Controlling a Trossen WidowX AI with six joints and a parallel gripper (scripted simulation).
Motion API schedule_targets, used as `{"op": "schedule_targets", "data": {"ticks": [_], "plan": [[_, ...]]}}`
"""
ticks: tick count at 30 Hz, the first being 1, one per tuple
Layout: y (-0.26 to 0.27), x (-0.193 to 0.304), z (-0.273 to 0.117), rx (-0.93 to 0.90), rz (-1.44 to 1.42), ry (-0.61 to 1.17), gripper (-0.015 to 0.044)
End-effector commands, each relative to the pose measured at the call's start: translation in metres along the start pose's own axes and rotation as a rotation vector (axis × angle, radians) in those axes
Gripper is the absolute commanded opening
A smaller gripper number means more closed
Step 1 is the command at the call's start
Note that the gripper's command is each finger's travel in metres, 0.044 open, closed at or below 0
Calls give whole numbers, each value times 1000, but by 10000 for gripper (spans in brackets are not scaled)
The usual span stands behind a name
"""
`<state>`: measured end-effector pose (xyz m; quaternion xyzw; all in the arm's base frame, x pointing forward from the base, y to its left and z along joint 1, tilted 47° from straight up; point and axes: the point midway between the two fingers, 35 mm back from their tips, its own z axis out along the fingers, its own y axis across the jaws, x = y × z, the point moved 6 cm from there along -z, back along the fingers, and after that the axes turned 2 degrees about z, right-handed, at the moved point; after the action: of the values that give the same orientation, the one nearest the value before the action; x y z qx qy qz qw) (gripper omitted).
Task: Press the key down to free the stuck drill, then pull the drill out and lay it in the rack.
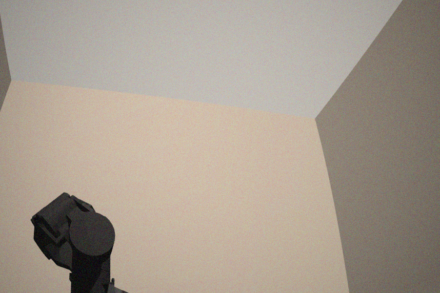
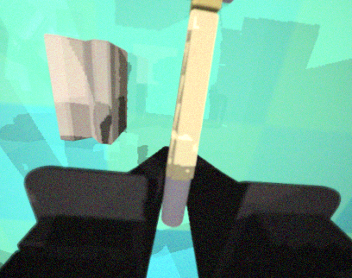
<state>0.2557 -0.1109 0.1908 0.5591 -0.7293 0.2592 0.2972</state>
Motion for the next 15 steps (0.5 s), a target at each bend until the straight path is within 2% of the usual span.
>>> {"op": "schedule_targets", "data": {"ticks": [1, 15], "plan": [[-1, 0, -3, 5, 5, 2, 0], [0, 1, -8, 5, 5, 1, 0]]}}
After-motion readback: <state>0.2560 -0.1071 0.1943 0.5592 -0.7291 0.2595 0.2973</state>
